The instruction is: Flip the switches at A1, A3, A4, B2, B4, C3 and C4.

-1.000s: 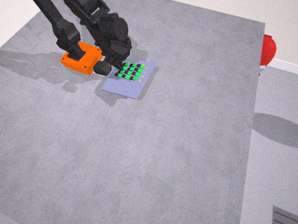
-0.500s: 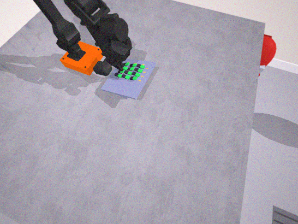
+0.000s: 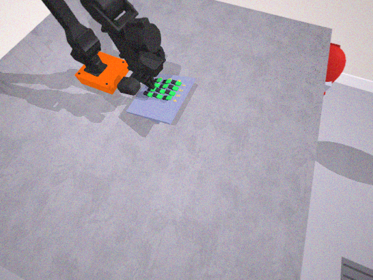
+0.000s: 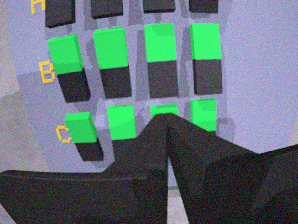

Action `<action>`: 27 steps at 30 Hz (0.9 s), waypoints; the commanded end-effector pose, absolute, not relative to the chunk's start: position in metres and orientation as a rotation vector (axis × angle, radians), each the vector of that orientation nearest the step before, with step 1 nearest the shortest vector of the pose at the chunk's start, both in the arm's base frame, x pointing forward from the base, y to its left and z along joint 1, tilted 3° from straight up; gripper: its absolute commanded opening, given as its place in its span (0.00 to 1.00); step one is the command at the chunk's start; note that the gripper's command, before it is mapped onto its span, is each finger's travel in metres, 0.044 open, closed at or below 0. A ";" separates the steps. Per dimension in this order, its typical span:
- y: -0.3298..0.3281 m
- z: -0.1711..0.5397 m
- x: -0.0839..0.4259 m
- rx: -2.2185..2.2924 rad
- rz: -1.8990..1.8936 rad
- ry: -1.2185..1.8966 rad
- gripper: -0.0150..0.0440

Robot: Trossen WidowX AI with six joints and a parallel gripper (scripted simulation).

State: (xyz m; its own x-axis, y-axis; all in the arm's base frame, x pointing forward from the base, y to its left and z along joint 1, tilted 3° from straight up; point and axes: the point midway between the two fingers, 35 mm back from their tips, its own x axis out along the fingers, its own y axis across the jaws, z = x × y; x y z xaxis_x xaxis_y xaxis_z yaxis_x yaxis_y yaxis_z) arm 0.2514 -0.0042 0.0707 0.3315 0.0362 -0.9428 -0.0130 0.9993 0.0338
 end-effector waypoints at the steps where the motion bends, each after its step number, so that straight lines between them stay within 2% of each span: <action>1: -0.005 0.069 0.251 0.019 0.029 1.234 0.25; 21: -0.005 0.066 0.252 0.019 0.029 1.234 0.25; 27: -0.007 0.125 0.229 0.020 0.029 1.211 0.25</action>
